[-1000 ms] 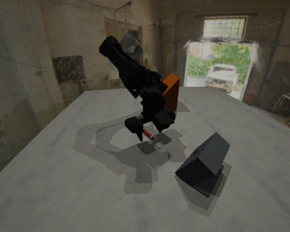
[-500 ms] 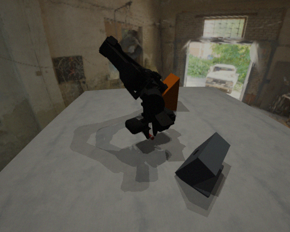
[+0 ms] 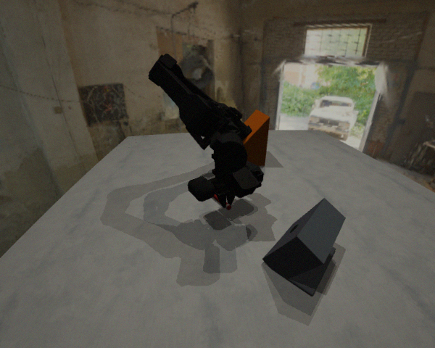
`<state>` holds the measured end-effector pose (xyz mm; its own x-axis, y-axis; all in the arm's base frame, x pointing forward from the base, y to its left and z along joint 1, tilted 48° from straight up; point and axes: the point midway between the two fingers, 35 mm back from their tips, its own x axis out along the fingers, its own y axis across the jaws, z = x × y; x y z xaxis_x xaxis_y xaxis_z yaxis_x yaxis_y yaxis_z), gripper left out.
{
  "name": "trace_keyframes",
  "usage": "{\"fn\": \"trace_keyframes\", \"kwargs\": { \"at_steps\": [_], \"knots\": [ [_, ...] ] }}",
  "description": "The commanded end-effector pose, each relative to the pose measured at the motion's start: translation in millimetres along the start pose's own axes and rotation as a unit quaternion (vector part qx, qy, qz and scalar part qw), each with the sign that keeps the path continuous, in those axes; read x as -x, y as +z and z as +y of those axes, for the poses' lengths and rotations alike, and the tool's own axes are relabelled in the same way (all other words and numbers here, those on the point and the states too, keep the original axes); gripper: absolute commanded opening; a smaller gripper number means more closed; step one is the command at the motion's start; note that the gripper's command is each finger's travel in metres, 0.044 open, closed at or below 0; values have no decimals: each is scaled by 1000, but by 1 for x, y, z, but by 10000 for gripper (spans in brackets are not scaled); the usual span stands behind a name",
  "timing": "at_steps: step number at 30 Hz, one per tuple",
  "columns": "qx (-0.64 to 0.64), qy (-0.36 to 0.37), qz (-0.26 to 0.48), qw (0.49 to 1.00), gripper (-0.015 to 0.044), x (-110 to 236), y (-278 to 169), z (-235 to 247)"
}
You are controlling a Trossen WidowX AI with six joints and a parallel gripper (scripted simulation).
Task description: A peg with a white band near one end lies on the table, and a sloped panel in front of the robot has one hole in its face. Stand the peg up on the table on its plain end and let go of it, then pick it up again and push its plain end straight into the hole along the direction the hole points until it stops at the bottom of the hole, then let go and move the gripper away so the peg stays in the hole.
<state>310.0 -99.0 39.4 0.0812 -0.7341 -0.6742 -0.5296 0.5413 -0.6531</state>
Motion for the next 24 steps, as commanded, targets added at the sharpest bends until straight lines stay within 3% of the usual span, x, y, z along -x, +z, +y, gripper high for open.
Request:
{"fn": "trace_keyframes", "kwargs": {
  "at_steps": [1, 24],
  "knots": [
    [2, -2, 2, 1000, 50, -1, 0, 0],
    [1, 0, -77, 997, 50, 10, -6, 0]
  ]
}}
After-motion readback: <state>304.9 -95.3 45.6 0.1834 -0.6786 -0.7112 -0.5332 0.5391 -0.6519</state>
